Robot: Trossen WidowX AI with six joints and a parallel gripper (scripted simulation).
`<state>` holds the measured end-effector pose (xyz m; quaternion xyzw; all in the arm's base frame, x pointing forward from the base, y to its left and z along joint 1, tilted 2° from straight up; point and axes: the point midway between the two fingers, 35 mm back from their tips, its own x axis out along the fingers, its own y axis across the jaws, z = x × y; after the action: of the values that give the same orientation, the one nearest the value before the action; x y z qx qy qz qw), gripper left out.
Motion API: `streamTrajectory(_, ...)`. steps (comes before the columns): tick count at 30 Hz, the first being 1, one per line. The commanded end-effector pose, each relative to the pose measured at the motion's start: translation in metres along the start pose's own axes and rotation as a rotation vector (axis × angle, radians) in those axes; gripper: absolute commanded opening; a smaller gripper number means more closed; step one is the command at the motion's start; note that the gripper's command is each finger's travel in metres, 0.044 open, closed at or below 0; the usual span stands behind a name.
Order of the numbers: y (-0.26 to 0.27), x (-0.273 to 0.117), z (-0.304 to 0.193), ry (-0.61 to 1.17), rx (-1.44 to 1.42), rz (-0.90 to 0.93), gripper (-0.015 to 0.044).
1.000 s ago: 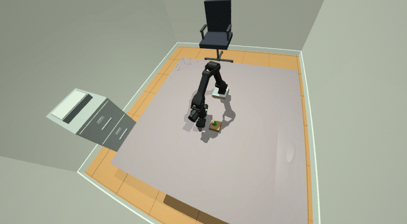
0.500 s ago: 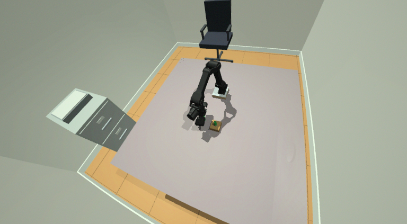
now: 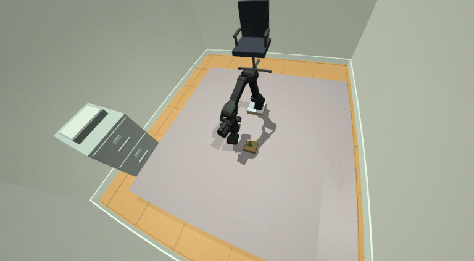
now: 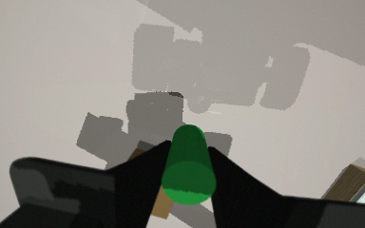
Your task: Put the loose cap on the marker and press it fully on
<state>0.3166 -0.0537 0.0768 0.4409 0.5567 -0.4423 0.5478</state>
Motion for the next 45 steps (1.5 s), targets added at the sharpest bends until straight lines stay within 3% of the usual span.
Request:
streamTrajectory(1, 0.008, -0.009, -0.011, 0.002, -0.001, 0.006, 0.0)
streamTrajectory(27, 0.038, -0.053, -0.095, 0.01, -0.002, 0.009, 0.0)
streamTrajectory(45, 0.039, -0.037, -0.096, 0.01, -0.001, 0.008, 0.0)
